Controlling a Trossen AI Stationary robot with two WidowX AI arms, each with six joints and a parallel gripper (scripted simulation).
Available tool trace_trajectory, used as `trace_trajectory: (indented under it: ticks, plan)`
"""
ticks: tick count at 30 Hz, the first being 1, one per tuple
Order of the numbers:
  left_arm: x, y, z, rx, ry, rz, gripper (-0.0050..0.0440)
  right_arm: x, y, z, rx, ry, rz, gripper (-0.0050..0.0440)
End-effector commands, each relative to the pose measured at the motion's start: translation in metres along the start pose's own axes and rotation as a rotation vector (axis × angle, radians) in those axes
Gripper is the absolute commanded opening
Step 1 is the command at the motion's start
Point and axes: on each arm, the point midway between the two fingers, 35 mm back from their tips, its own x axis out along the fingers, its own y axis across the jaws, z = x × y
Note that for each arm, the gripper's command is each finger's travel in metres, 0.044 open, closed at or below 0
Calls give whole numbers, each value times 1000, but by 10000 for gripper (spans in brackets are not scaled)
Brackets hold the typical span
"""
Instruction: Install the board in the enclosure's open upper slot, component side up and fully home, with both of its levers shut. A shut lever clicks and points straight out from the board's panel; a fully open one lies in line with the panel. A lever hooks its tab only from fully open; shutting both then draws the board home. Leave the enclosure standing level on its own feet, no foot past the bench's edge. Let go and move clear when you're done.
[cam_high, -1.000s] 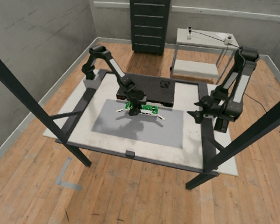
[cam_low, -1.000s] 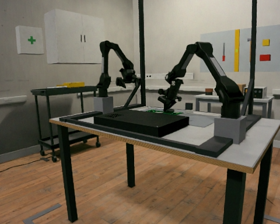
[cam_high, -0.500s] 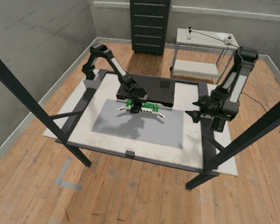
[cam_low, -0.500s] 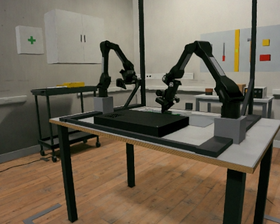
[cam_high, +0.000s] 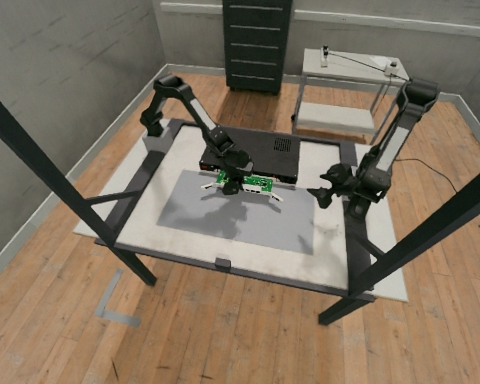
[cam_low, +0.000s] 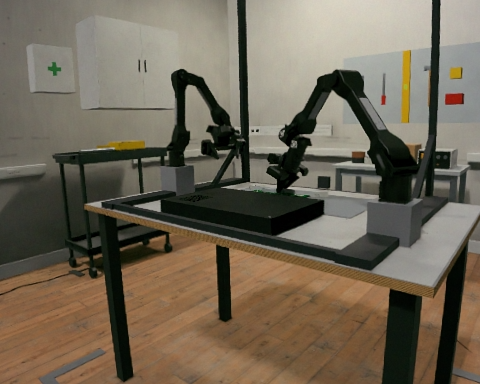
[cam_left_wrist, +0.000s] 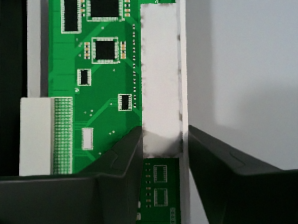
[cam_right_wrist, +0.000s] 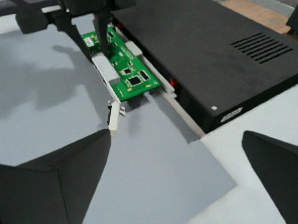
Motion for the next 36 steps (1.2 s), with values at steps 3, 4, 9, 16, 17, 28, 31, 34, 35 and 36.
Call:
trace_trajectory:
  ticks: [3, 4, 9, 16, 17, 28, 31, 34, 35, 36]
  plan:
    - [-20, 8, 17, -10, -57, -25, 81, 14, 4, 6, 25, 1, 20, 400]
    - [-20, 9, 17, -10, -57, -23, 81, 18, 4, 6, 25, 0, 20, 400]
    - [-22, 8, 22, -13, -69, -25, 81, 32, 4, 4, 18, -2, 15, 400]
    - [-22, 6, 21, -11, -69, -27, 81, 49, 4, 4, 18, 2, 15, 400]
    - [-22, 6, 21, -11, -69, -27, 81, 51, 4, 4, 18, 2, 15, 400]
    - [-22, 11, 20, -12, -62, -23, 81, 74, 4, 2, 10, 3, 11, 400]
    - [-22, 11, 20, -11, -62, -23, 81, 82, 4, 2, 10, 3, 11, 400]
    - [-21, 15, 19, -10, -58, -22, 81, 88, 4, 2, 10, 3, 12, 400]
    - [-21, 16, 19, -10, -58, -21, 81, 90, 4, 2, 10, 3, 12, 400]
    - [-21, 16, 19, -10, -59, -20, 81, 92, 4, 2, 10, 2, 12, 400]
